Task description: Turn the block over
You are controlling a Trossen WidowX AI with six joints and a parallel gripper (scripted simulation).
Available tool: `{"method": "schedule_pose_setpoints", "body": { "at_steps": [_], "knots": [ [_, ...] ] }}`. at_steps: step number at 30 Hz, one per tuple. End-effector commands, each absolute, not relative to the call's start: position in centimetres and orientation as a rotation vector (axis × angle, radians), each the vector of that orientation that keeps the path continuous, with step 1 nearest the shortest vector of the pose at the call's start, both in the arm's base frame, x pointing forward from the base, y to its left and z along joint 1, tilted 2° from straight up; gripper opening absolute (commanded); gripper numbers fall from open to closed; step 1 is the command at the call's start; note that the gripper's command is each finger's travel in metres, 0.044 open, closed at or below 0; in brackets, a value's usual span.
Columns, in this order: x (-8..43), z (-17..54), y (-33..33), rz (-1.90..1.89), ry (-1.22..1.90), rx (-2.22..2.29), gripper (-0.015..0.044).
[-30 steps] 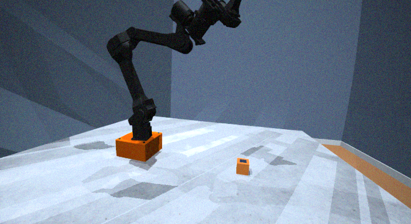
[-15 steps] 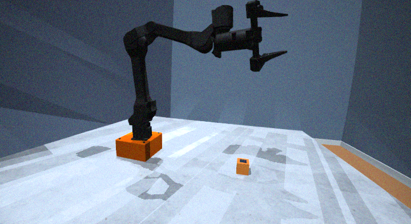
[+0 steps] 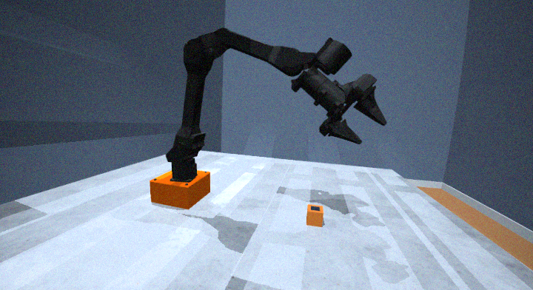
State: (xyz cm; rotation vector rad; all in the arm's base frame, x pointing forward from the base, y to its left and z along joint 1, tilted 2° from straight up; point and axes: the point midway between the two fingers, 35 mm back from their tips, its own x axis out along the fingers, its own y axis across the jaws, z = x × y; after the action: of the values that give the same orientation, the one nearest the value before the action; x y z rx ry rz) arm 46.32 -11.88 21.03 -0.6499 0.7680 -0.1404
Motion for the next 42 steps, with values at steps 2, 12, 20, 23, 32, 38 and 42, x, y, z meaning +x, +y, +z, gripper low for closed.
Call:
{"method": "schedule_pose_setpoints", "body": {
  "at_steps": [2,12,20,23,32,38,42],
  "knots": [
    [43.4,12.4,-10.3,-0.087,1.169,-0.238,0.0440],
    [38.7,7.7,-8.4,-0.174,1.546,0.119,0.0440],
    [39.0,7.7,-8.4,-0.174,1.546,0.119,0.0440],
    [39.0,7.7,-8.4,-0.174,1.546,0.119,0.0440],
    [39.0,4.2,-8.5,-0.174,1.546,0.119,0.0440],
    [39.2,2.7,-8.5,-0.174,1.546,0.119,0.0440],
    [39.2,2.5,-8.5,-0.174,1.546,0.119,0.0440]
  ]
}}
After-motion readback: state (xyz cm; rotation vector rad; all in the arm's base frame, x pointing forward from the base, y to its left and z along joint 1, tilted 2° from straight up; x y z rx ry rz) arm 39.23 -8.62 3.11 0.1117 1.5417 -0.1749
